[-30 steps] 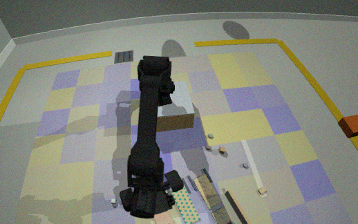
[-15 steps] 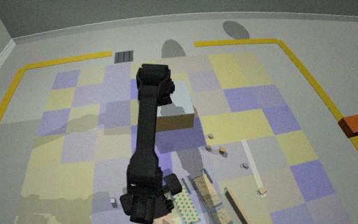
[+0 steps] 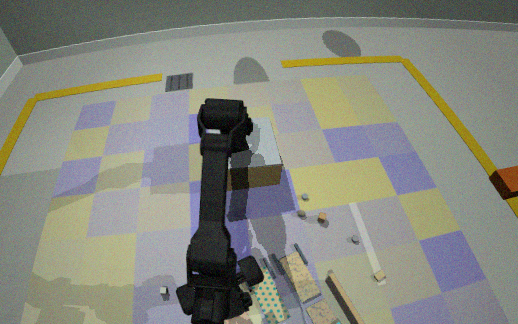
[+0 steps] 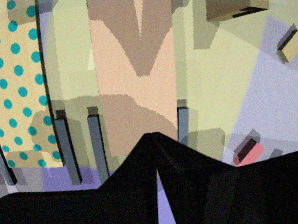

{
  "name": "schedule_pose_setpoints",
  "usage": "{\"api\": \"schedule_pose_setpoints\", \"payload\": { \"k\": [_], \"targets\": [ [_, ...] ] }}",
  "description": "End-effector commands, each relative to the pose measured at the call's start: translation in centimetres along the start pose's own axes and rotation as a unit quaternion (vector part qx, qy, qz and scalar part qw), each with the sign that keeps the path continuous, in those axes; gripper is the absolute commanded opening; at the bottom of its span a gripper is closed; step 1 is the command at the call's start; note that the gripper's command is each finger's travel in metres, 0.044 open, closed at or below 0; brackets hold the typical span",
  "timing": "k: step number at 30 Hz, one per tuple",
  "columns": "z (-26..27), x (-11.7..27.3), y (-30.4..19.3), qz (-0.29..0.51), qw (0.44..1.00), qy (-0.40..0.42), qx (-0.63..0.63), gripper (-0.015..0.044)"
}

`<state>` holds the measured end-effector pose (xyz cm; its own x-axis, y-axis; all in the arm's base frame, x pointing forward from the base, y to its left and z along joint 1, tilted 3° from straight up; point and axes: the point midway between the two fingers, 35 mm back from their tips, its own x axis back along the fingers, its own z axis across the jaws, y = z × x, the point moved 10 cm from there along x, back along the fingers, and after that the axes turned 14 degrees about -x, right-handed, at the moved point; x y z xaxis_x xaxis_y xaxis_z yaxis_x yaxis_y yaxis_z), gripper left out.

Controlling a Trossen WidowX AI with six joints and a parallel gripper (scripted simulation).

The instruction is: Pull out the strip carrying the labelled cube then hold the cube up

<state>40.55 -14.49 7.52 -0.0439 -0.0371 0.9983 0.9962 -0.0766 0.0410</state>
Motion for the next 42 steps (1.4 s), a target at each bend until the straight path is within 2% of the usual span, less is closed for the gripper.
{"api": "schedule_pose_setpoints", "payload": {
  "k": [1, 18, 42],
  "targets": [
    [0.1, -0.9, -0.1, 0.003, 1.0, 0.0, 0.001, 0.0],
    [0.3, -3.5, -0.3, 0.003, 1.0, 0.0, 0.001, 0.0],
    [0.3, -3.6, -0.3, 0.003, 1.0, 0.0, 0.001, 0.0]
  ]
}}
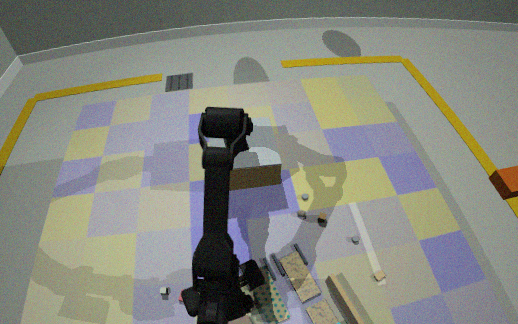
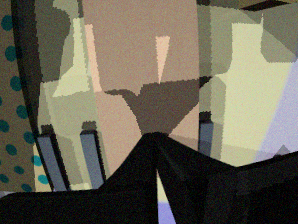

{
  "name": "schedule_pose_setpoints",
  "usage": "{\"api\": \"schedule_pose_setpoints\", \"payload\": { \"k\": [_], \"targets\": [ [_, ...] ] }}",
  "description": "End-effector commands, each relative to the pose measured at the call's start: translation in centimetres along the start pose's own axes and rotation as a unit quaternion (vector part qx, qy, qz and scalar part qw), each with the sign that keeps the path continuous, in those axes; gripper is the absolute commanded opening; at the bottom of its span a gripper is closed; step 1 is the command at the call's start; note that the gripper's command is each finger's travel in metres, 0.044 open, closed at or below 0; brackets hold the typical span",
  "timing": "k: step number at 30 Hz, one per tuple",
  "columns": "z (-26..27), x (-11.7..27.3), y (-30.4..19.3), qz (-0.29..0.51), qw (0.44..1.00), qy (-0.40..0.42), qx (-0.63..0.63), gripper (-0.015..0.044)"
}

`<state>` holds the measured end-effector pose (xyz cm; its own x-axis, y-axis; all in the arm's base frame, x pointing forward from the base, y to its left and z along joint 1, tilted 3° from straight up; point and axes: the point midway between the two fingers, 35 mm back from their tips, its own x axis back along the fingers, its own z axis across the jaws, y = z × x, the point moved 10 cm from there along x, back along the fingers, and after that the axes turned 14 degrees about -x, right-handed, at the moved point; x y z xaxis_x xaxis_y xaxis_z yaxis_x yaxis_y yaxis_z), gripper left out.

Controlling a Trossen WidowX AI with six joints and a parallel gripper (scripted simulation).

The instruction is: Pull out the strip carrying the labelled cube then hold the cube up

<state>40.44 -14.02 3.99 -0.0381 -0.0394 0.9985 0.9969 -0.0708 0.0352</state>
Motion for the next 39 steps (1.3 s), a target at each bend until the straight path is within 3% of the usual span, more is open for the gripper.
{"api": "schedule_pose_setpoints", "payload": {
  "k": [1, 39],
  "targets": [
    [0.0, -0.07, 0.0, 0.0, 1.0, -0.001, -0.002, 0.0],
    [-0.14, -0.41, -0.67, 0.0, 1.0, -0.001, -0.002, 0.0]
  ]
}}
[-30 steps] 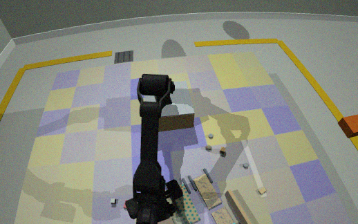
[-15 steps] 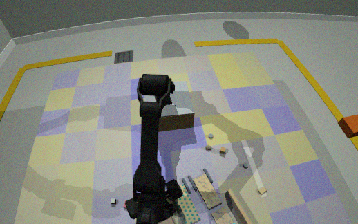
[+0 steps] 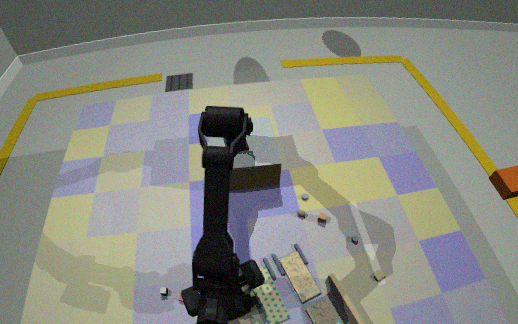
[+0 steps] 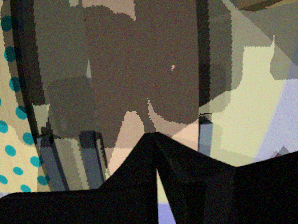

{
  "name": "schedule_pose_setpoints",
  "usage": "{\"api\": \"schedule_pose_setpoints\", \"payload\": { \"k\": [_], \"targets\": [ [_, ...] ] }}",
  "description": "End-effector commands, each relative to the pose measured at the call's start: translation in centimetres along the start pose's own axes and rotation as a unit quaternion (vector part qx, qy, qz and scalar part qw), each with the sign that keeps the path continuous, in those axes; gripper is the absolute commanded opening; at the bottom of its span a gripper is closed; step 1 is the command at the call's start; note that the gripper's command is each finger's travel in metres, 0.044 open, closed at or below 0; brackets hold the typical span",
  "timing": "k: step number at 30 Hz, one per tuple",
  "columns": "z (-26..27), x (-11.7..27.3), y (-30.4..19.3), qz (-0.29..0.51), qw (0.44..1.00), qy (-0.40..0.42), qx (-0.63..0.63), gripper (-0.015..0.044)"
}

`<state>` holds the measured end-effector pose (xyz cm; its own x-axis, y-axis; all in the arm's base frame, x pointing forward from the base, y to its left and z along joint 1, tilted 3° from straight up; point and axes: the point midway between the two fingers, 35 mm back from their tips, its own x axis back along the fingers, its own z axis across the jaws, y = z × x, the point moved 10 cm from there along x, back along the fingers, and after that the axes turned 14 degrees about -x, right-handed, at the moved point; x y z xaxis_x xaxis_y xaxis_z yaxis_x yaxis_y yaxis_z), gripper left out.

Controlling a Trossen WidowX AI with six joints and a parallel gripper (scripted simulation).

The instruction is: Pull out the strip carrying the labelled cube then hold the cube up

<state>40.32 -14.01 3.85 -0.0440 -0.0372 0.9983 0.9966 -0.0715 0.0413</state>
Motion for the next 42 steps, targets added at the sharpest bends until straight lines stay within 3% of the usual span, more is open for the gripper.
{"api": "schedule_pose_setpoints", "payload": {
  "k": [1, 42],
  "targets": [
    [-0.2, -0.3, -0.7, 0.003, 1.0, 0.0, -0.002, 0.0],
    [-1.5, -0.6, -6.9, 0.006, 1.0, -0.001, -0.002, 0.0]
  ]
}}
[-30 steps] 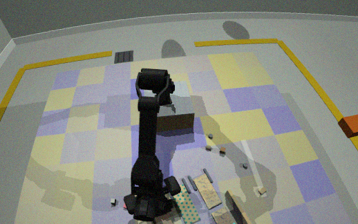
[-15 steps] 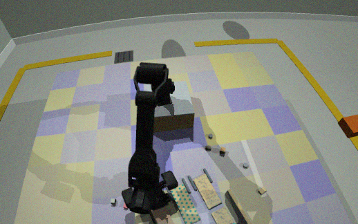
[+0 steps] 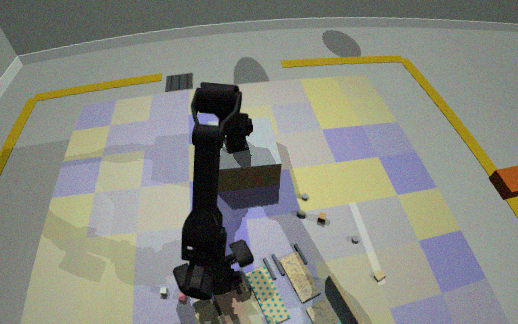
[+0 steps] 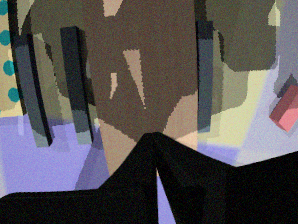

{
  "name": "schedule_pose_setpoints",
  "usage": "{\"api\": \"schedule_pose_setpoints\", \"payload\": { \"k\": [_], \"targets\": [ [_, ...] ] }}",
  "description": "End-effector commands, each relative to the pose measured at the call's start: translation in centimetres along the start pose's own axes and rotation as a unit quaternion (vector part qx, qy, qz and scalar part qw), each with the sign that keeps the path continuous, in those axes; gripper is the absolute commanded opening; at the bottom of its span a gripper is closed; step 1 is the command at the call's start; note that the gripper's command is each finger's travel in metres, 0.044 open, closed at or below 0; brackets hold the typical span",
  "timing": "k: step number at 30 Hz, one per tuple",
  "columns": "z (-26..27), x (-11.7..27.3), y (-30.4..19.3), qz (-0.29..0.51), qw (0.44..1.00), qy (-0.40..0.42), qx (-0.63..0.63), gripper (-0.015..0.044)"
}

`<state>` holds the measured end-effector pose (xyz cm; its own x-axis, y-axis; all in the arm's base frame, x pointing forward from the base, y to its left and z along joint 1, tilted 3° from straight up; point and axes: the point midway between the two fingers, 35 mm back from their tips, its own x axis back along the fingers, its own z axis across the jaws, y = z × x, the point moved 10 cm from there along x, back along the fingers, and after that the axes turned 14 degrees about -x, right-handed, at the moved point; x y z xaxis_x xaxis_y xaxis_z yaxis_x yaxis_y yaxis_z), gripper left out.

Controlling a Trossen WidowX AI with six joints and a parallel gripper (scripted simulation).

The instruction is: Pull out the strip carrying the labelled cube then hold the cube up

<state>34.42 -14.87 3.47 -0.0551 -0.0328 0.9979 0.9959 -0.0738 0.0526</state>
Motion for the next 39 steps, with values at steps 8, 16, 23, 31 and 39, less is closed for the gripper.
{"api": "schedule_pose_setpoints", "payload": {
  "k": [8, 16, 23, 31, 39],
  "targets": [
    [-0.4, -0.5, -2.2, 0.012, 1.0, 0.001, -0.001, 0.0],
    [-0.7, -0.5, -3.4, 0.012, 1.0, 0.001, -0.001, 0.0],
    [-0.9, -0.4, -4.4, 0.013, 1.0, 0.001, -0.001, 0.0],
    [-1.2, -0.4, -5.6, 0.013, 1.0, 0.0, -0.001, 0.0],
    [-1.4, -0.4, -6.7, 0.014, 1.0, 0.0, -0.001, 0.0]
  ]
}}
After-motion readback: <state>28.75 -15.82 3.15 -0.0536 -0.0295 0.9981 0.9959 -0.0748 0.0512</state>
